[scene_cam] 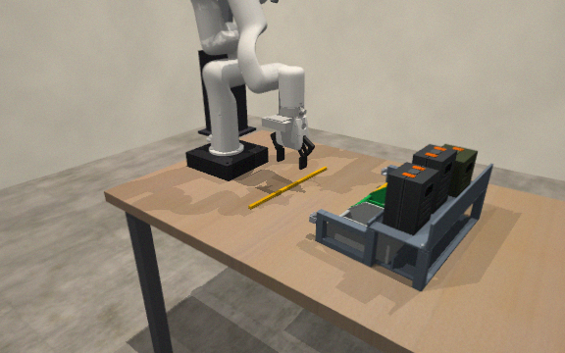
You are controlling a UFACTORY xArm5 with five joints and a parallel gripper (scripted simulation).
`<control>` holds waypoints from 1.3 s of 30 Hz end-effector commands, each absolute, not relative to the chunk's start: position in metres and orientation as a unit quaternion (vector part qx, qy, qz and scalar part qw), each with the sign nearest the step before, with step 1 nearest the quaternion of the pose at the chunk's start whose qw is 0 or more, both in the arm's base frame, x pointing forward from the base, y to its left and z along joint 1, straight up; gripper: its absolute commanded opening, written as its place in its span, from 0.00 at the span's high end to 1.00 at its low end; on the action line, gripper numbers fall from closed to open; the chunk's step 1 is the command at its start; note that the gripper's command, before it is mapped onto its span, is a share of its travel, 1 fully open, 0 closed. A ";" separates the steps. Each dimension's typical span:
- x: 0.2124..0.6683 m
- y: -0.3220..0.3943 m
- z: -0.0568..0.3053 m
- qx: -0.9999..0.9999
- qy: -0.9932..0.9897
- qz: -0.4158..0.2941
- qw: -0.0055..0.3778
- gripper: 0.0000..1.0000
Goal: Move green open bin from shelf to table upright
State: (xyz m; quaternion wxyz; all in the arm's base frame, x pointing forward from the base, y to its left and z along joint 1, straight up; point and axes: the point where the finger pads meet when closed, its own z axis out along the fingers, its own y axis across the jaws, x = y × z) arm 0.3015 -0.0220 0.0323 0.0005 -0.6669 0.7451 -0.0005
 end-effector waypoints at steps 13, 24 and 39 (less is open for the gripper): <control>0.303 -0.022 0.076 -0.667 0.745 -0.002 0.002 0.00; 0.309 -0.023 0.079 -0.667 0.745 -0.004 -0.001 0.00; 0.351 -0.030 0.080 -0.667 0.745 -0.004 -0.001 0.00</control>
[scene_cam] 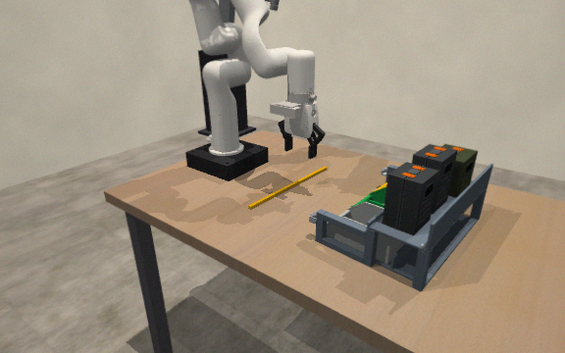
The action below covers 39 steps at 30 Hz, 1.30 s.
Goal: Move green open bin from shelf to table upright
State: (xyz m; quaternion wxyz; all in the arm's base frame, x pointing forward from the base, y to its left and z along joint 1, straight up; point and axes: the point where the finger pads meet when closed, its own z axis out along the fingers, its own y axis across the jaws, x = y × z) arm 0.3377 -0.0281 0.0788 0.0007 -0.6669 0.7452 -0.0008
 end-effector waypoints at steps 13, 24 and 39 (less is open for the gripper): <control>0.381 -0.035 0.080 -0.667 0.745 -0.004 -0.001 0.00; 0.408 -0.040 0.080 -0.667 0.745 -0.004 0.000 0.00; 0.444 -0.046 0.081 -0.667 0.745 -0.004 0.000 0.00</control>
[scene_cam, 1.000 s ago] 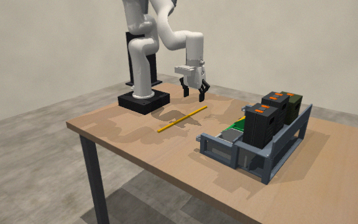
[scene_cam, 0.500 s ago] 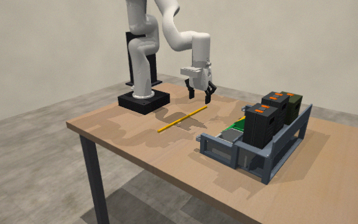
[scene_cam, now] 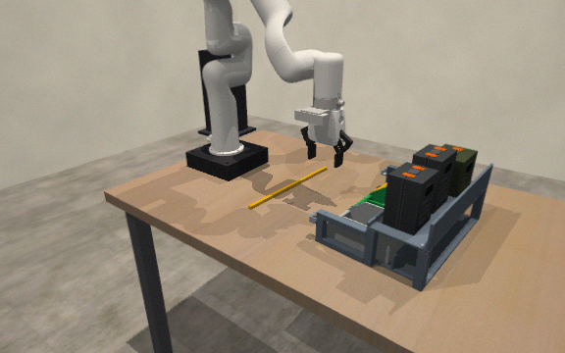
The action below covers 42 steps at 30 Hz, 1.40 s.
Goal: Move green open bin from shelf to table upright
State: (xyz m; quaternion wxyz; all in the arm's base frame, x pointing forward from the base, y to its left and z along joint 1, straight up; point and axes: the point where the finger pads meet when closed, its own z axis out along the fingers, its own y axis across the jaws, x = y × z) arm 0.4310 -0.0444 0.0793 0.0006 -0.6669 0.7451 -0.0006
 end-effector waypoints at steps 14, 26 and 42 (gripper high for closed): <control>0.478 -0.052 0.081 -0.667 0.745 -0.004 0.000 0.00; 0.509 -0.058 0.082 -0.667 0.745 -0.004 0.000 0.00; 0.545 -0.064 0.082 -0.667 0.745 -0.004 0.000 0.00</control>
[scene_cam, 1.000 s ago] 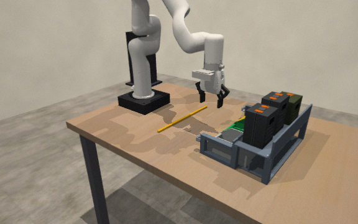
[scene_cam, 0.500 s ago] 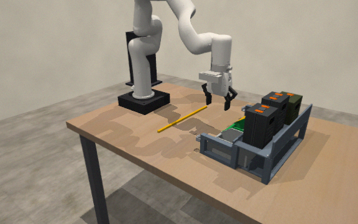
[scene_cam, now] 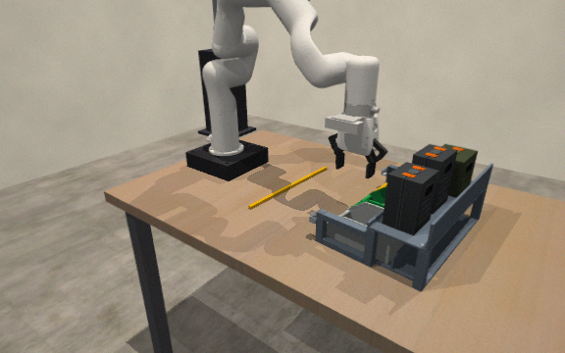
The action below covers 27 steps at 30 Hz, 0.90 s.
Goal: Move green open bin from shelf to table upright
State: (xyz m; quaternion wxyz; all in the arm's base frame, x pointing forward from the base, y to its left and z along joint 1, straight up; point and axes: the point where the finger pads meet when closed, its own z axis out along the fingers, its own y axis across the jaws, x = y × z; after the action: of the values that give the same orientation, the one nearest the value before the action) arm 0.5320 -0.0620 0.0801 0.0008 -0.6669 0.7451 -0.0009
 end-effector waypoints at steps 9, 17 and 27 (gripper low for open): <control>0.556 -0.066 0.083 -0.667 0.745 -0.004 0.000 0.00; 0.556 -0.066 0.083 -0.667 0.745 -0.004 0.000 0.00; 0.556 -0.066 0.083 -0.667 0.745 -0.002 0.002 0.00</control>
State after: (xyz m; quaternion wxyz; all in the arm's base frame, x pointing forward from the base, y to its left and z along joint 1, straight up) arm 0.5540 -0.0659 0.0802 0.0002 -0.6669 0.7451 -0.0002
